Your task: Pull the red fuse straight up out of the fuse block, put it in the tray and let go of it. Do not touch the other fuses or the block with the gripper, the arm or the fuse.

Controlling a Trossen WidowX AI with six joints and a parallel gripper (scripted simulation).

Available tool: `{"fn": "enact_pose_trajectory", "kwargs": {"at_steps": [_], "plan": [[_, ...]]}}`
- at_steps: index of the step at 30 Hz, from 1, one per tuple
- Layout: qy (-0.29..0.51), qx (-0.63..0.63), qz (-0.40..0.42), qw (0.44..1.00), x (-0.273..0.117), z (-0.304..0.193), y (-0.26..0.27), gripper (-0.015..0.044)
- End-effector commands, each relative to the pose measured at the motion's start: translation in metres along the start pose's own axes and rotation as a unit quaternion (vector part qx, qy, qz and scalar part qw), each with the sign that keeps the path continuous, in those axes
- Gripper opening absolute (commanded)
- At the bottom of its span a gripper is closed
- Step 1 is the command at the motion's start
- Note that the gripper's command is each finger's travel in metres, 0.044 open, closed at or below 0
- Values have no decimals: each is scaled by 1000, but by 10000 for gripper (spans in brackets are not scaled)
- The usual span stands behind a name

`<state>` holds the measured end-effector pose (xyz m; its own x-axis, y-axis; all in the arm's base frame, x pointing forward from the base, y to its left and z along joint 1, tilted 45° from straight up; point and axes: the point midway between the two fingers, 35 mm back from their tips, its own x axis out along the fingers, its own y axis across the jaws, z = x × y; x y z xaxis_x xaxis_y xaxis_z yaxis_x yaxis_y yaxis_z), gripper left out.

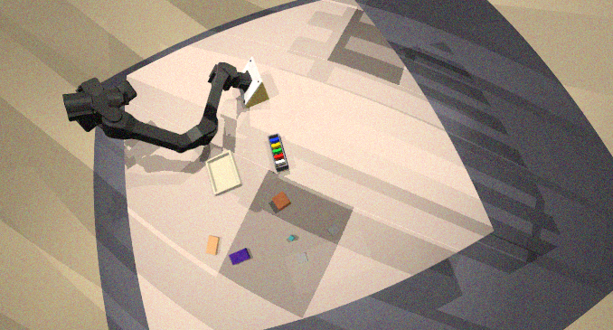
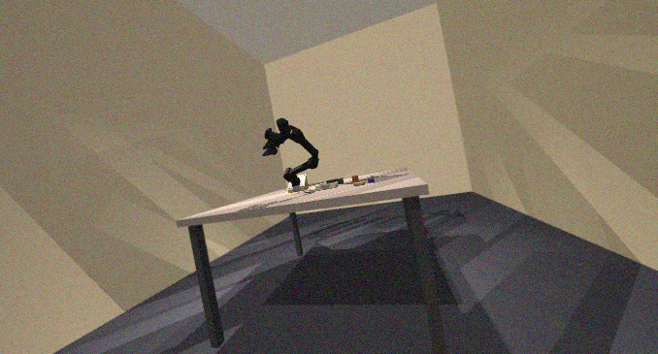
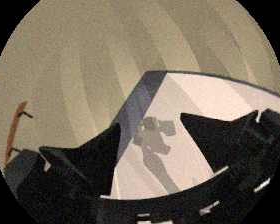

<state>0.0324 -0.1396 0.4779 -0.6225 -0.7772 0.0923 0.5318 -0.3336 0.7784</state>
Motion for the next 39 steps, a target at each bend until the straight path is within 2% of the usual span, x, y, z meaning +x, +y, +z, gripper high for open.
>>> {"fn": "enact_pose_trajectory", "kwargs": {"at_steps": [1, 7, 12, 13, 19, 26, 32, 39], "plan": [[-2, 2, -2, 1000, 1, 1, -1, 374], [-61, 53, -58, 995, 20, 35, -26, 216], [-169, 143, -153, 963, 34, 96, -80, 85], [-194, 162, -172, 952, 33, 108, -92, 74], [-341, 269, -269, 860, 5, 176, -168, 74], [-504, 367, -346, 701, -74, 222, -247, 74], [-615, 423, -386, 542, -163, 226, -295, 74], [-704, 469, -401, 352, -264, 194, -325, 74]]}}
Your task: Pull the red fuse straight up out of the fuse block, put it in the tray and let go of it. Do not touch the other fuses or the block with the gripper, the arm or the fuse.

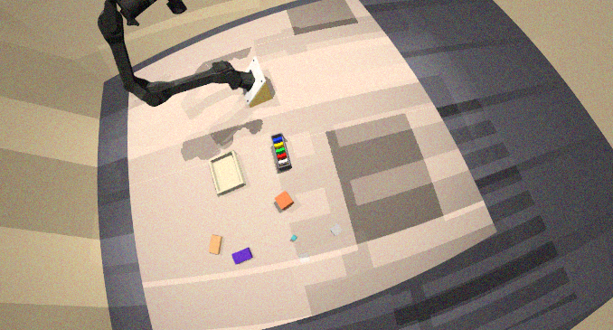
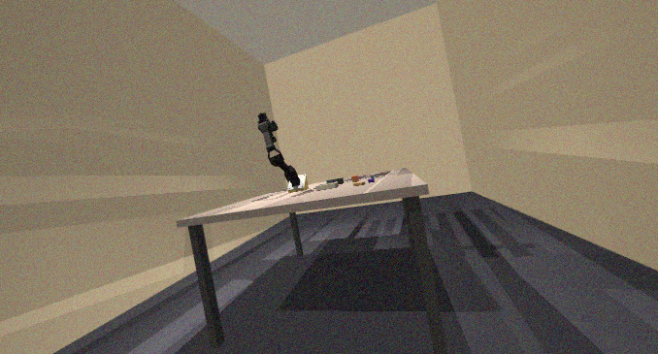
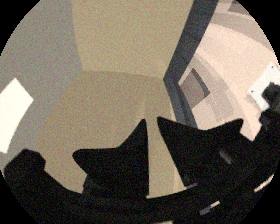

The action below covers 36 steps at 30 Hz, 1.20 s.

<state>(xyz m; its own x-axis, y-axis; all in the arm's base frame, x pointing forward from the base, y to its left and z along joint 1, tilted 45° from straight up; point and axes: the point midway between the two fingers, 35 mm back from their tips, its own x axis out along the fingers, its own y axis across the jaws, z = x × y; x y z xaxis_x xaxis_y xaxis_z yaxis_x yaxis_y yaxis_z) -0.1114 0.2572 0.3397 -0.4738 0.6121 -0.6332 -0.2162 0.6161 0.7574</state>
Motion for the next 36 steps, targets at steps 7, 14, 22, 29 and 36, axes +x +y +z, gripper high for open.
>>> {"fn": "enact_pose_trajectory", "kwargs": {"at_steps": [7, 14, 22, 29, 36], "plan": [[-171, 154, -80, 970, 29, 125, -37, 74], [-309, 319, -150, 883, 22, 224, -100, 74], [-443, 488, -224, 718, -20, 309, -206, 74], [-493, 576, -265, 596, -59, 338, -289, 74], [-536, 637, -323, 449, -100, 338, -373, 74]]}}
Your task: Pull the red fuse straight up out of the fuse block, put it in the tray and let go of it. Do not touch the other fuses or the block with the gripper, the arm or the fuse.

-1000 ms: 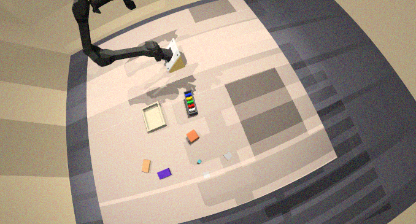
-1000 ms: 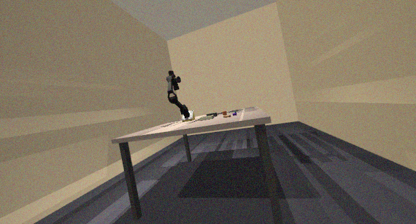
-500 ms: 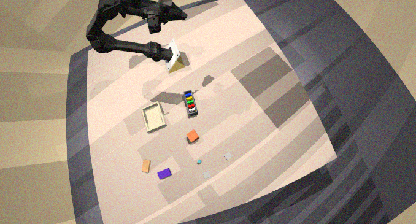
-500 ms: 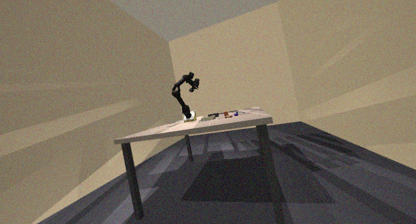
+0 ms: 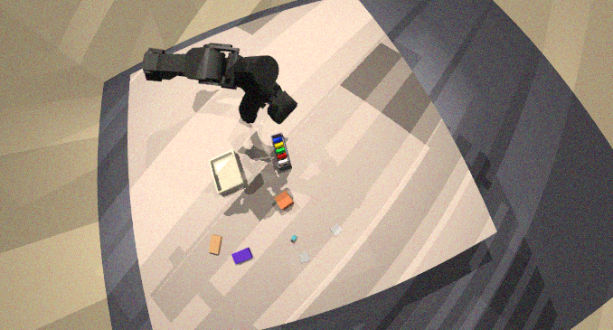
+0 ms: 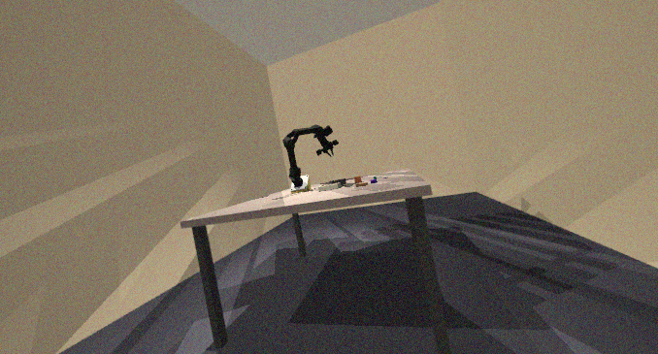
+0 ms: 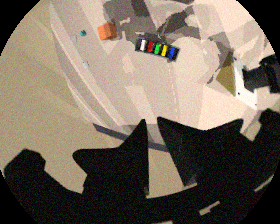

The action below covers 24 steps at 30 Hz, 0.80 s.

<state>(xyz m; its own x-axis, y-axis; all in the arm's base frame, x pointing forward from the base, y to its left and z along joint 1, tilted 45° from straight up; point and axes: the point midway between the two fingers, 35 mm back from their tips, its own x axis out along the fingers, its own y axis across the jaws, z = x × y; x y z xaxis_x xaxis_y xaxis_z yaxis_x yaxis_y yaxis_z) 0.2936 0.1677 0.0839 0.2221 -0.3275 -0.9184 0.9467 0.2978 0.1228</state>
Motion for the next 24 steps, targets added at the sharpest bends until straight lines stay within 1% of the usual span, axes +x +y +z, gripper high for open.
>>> {"fn": "enact_pose_trajectory", "kwargs": {"at_steps": [1, 7, 9, 24], "plan": [[-69, 54, -52, 995, 42, 39, -3, 74], [-180, 153, -119, 964, 98, 101, -15, 74], [-207, 177, -133, 953, 111, 116, -19, 74], [-210, 180, -135, 951, 119, 121, -22, 74]]}}
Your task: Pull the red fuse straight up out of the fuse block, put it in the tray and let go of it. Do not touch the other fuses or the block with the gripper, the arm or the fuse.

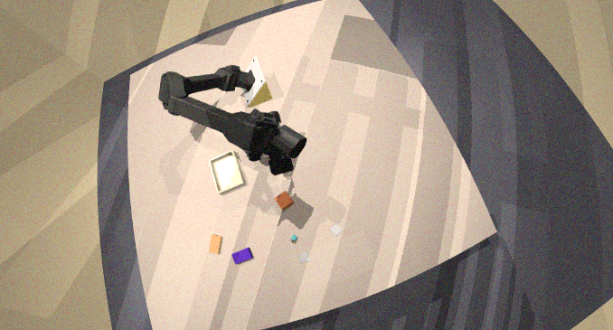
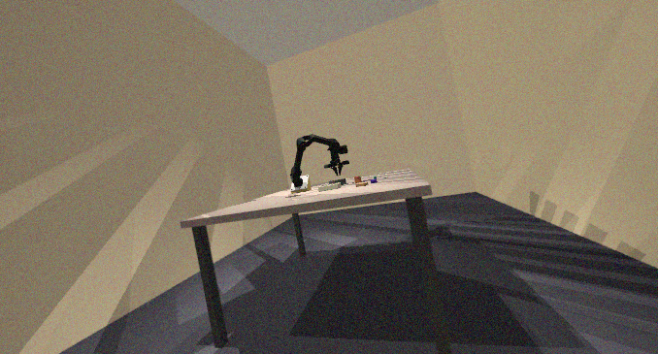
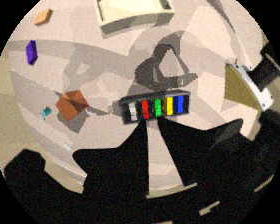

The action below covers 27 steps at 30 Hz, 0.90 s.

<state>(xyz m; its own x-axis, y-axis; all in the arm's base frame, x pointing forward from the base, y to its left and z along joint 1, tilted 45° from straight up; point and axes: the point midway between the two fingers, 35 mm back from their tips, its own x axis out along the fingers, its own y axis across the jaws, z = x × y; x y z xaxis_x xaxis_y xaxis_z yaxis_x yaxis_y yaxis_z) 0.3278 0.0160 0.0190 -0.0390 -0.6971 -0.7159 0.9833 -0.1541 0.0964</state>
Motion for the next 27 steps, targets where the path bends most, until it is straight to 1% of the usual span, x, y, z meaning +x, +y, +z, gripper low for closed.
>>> {"fn": "enact_pose_trajectory", "kwargs": {"at_steps": [1, 27], "plan": [[-3, -3, 1, 1000, 4, 1, 0, 74], [-3, -2, 1, 1000, 26, 4, 3, 74]]}}
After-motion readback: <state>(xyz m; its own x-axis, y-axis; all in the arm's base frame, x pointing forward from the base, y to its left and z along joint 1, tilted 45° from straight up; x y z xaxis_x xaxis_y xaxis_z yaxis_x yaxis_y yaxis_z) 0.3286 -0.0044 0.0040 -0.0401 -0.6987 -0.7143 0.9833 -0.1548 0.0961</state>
